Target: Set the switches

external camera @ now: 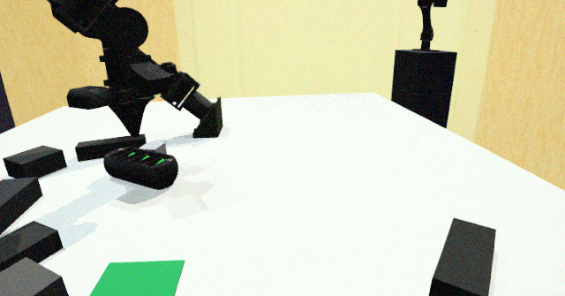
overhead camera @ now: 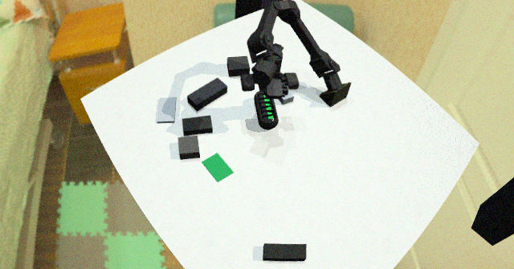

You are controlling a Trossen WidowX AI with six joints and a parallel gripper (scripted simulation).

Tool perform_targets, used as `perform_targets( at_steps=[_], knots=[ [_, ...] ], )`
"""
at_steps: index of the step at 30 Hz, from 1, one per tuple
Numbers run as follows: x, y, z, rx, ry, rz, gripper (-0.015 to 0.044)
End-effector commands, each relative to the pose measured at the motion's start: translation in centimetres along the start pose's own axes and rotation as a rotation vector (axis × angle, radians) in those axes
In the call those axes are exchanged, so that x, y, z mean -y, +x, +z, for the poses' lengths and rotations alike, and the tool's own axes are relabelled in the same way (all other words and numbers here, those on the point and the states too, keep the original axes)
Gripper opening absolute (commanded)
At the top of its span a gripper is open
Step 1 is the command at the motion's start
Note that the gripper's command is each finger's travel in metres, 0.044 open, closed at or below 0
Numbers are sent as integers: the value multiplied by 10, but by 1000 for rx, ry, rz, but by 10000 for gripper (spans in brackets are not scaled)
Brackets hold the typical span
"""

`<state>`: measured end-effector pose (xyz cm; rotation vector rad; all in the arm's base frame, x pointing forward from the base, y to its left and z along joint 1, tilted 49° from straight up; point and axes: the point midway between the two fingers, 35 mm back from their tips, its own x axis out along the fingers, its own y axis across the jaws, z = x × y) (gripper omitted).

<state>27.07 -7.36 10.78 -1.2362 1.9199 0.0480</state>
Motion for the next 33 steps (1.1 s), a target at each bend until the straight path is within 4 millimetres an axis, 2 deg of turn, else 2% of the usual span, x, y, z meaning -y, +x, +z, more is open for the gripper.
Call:
perform_targets(
  at_steps=[1, 8, 16, 33],
  knots=[
    [-14, 7, 1, -5, -4, -45, 0],
    [-50, 28, -3, -2, -3, -187, 0],
    [-51, 32, -2, -1, -4, -191, 0],
    [-52, 64, 0, -1, -5, -195, 0]
  ],
)
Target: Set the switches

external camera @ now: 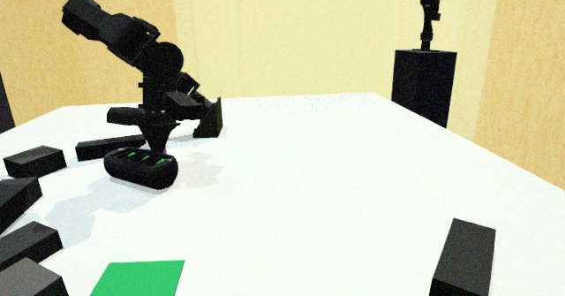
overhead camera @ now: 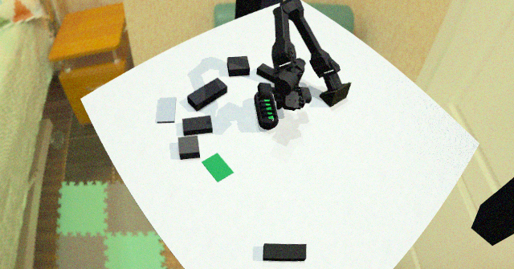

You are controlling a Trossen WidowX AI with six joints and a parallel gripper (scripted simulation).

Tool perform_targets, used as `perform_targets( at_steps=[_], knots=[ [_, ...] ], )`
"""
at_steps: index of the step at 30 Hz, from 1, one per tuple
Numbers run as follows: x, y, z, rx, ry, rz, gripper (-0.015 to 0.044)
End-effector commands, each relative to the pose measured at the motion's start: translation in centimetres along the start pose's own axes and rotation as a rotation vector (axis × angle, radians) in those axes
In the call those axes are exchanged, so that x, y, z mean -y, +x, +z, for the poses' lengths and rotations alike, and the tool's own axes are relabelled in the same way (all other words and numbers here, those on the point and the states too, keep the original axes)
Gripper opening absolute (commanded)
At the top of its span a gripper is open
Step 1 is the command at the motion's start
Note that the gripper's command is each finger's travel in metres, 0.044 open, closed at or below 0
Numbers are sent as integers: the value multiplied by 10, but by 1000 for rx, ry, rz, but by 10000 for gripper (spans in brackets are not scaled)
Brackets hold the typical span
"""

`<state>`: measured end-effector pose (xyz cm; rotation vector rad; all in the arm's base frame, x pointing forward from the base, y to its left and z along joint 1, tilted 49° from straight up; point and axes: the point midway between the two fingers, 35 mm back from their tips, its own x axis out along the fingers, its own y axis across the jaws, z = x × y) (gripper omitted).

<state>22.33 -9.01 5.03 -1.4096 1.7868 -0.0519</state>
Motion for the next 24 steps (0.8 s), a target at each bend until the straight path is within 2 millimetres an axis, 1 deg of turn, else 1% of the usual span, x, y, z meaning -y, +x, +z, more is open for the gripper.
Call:
perform_targets(
  at_steps=[1, 7, 24],
  knots=[
    [-3, 8, -1, -7, -10, -4, 0],
    [-6, 18, -2, -11, -10, -7, 0],
    [-2, 19, -2, -11, -10, -7, 0]
  ],
)
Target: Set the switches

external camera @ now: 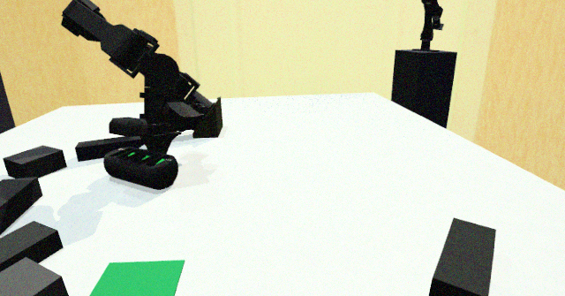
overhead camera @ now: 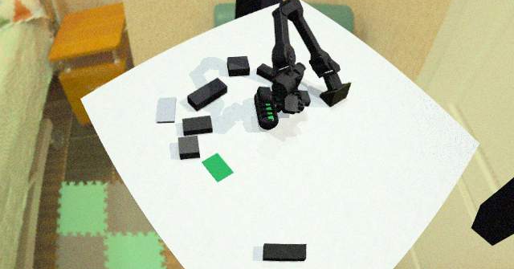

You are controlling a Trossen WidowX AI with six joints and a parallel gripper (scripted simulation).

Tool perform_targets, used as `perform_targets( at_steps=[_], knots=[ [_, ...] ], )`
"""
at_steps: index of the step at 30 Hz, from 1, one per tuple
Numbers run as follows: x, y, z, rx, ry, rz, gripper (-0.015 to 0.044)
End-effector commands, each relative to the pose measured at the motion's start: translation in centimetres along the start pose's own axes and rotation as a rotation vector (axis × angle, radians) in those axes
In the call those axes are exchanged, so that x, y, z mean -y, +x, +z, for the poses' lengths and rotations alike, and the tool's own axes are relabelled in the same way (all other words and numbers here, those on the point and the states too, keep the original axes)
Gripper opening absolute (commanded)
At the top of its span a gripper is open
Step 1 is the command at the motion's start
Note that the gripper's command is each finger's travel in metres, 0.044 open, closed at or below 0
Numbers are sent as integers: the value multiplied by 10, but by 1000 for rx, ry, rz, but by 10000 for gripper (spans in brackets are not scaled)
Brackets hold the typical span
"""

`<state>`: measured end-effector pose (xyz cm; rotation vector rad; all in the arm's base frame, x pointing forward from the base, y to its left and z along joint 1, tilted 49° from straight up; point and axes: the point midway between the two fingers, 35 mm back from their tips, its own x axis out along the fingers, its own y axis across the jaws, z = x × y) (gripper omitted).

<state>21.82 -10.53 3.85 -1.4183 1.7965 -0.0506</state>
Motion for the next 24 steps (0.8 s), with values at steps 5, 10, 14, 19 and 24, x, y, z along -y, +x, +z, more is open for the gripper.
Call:
perform_targets(
  at_steps=[5, 10, 14, 19, 24],
  knots=[
    [5, 0, 0, -2, 0, -6, 0],
    [7, 1, 0, -1, 0, -6, 0],
    [12, 2, 0, -1, 0, -6, 0],
    [18, 3, 0, -1, 0, -6, 0],
    [6, -30, 1, 2, -17, 1, 0]
  ],
)
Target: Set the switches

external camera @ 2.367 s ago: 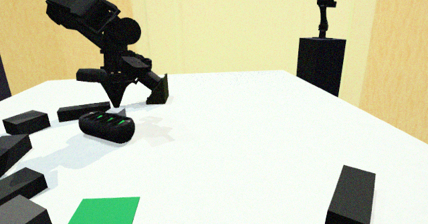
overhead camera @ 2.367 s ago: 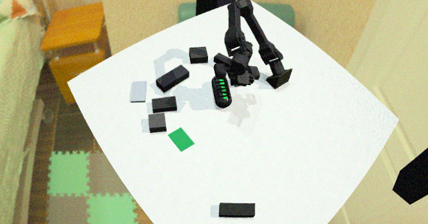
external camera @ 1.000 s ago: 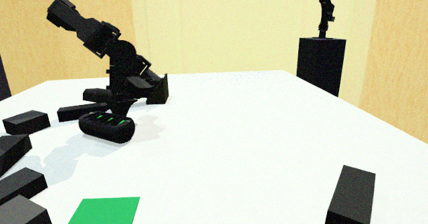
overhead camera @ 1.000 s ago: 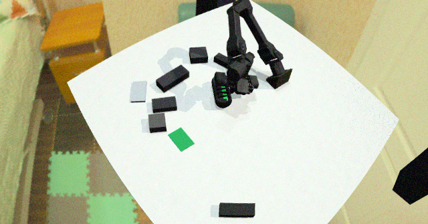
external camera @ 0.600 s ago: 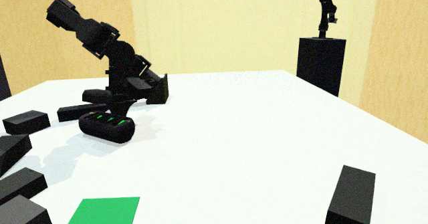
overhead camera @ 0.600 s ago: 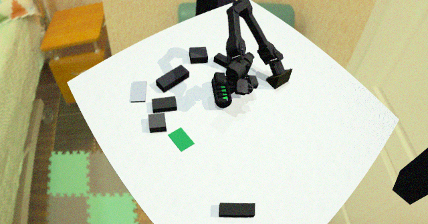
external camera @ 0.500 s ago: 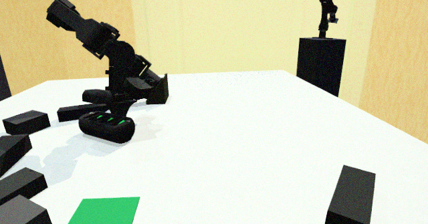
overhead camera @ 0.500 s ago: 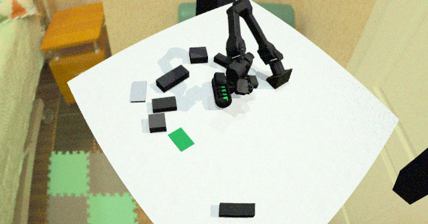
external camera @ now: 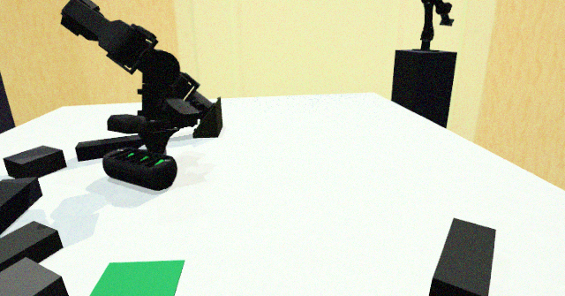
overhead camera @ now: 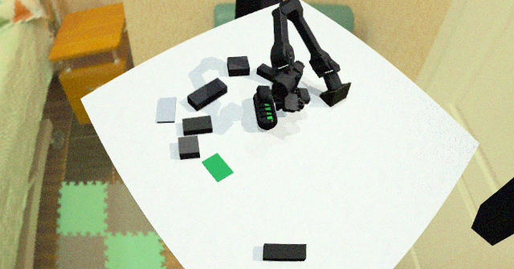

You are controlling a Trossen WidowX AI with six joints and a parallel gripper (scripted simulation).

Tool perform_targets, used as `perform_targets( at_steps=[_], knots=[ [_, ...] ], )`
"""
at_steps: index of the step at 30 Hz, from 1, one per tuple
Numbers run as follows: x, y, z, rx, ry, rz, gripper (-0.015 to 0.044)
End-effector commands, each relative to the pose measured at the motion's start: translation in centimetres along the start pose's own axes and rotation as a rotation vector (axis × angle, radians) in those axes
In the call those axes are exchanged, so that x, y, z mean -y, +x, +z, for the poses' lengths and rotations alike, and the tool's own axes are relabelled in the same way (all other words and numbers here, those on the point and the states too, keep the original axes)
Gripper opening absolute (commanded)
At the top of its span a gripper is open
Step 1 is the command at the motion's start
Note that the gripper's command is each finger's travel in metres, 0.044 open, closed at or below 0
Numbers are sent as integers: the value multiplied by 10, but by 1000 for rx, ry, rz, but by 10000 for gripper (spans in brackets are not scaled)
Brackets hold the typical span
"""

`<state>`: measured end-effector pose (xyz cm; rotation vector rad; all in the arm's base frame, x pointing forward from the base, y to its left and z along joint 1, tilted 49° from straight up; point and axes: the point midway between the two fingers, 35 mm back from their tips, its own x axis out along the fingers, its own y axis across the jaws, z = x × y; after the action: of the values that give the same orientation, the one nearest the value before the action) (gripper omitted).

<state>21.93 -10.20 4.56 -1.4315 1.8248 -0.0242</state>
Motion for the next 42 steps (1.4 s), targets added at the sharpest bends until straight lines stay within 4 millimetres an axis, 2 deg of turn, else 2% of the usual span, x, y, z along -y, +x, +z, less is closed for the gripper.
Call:
perform_targets(
  at_steps=[1, 3, 7, 12, 23, 25, 28, 30, 39, 40, 42],
  knots=[
    [3, -33, 2, 13, 24, -16, 0],
    [4, -42, 1, 11, 32, -20, 0],
    [4, -42, 1, 11, 32, -12, 0],
    [14, -41, 1, 21, 39, 181, 0],
    [13, -40, 1, 14, 39, 183, 0],
    [20, -43, -5, 15, 38, 184, 53],
    [50, -56, -36, 15, 34, 188, 131],
    [61, -62, -53, 14, 32, 189, 184],
    [62, -57, -54, 15, 32, 189, 420],
    [62, -56, -54, 16, 32, 190, 440],
    [61, -52, -54, 16, 32, 190, 440]
  ],
)
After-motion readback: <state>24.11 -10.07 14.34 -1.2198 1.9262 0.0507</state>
